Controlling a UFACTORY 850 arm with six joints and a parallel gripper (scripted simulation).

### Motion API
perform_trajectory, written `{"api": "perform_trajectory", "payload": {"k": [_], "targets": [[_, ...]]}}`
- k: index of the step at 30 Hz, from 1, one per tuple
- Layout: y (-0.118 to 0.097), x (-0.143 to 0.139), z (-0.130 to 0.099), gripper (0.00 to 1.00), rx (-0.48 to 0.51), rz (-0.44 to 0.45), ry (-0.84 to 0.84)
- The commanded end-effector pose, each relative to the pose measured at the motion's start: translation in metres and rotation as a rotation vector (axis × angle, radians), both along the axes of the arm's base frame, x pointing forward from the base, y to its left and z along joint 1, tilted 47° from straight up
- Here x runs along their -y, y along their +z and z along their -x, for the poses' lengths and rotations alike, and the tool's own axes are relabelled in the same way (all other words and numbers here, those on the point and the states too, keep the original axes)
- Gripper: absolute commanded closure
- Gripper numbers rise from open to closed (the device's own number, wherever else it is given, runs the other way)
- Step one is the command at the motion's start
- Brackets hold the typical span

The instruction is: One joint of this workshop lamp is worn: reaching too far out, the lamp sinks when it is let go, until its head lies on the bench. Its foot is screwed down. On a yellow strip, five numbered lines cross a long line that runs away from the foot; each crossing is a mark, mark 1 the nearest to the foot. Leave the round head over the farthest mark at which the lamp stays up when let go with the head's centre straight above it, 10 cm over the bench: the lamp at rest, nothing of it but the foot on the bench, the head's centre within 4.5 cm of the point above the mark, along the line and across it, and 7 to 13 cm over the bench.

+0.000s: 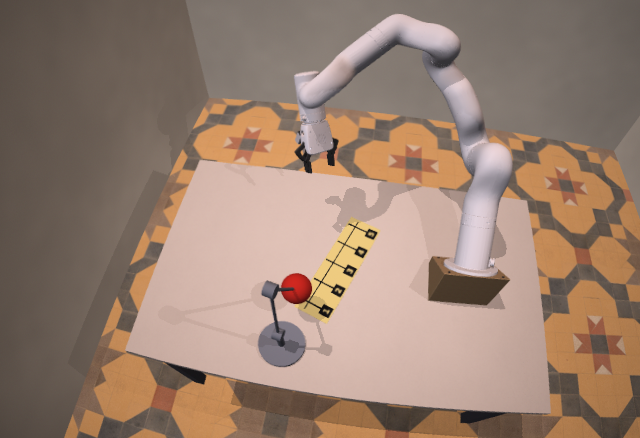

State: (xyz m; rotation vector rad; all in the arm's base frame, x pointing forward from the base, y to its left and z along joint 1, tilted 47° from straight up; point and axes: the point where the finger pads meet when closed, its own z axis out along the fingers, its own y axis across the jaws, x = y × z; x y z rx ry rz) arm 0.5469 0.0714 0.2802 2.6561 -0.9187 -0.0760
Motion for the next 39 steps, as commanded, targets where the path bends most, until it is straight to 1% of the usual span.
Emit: {"api": "perform_trajectory", "payload": {"k": [1,4,19,21,36,38,39], "targets": [[0.000,0.007,-0.015,0.00,0.038,-0.031,-0.076],[0.000,0.008,-0.018,0.00,0.045,-0.037,-0.091],[0.002,0.042,-0.057,0.00,0.160,-0.129,-0.328],[0.002,0.042,-0.057,0.00,0.160,-0.129,-0.328],[0.004,0.084,-0.086,0.00,0.274,-0.221,-0.565],[0.004,0.084,-0.086,0.00,0.274,-0.221,-0.565],[0.000,0.078,-0.084,0.00,0.276,-0.222,-0.568]]}}
